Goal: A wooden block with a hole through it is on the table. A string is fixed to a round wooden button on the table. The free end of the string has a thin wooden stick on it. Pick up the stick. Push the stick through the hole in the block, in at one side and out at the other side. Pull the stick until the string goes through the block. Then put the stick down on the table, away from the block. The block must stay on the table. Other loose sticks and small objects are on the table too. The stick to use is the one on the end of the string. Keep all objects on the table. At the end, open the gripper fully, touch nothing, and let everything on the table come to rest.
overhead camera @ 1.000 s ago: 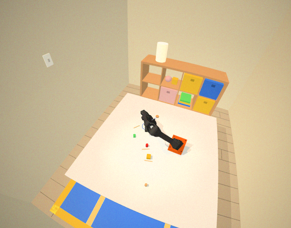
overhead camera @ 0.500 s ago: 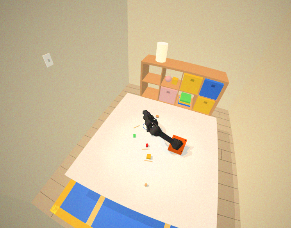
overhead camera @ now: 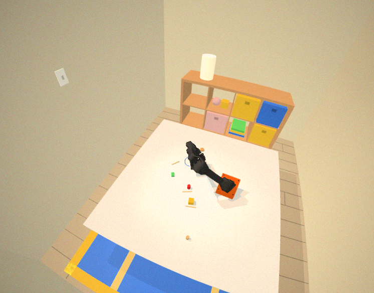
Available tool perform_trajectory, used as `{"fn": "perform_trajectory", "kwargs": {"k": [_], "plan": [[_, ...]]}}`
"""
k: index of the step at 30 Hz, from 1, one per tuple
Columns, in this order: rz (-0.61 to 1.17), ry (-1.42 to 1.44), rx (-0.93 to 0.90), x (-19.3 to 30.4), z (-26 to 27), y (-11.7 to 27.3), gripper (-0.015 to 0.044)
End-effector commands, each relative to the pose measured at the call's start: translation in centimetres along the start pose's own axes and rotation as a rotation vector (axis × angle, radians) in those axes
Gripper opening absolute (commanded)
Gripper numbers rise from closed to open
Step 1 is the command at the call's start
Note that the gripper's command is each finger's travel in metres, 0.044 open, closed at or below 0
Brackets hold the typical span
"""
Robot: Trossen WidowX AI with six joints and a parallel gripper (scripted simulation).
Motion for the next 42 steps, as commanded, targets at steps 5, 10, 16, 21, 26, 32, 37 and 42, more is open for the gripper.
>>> {"fn": "perform_trajectory", "kwargs": {"k": [5,10,16,21,26,32,37,42], "plan": [[-0.004,0.000,0.001,-1.2,-0.4,0.0,0.0000],[-0.004,0.000,0.001,-1.8,-0.5,0.0,0.0000],[0.000,-0.002,0.000,-1.6,-0.4,0.1,0.0052],[0.000,-0.002,0.000,-1.6,-0.4,0.1,0.0120],[-0.003,-0.003,-0.004,-1.3,-0.1,5.7,0.0120],[-0.003,-0.002,-0.003,-1.3,-0.3,8.1,0.0120],[0.005,0.132,-0.015,-1.7,-0.2,7.8,0.0120],[-0.006,0.609,-0.011,-2.5,-0.4,7.9,0.0120]]}}
Point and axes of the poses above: the point midway between the two fingers, 35 mm back from their tips, its own y axis back along the fingers, its own z axis across the jaws, x = y × z, the point moved 8 cm from there along y, back along the fingers, and after that the axes turned 14 degrees about y, right-handed, at the moved point
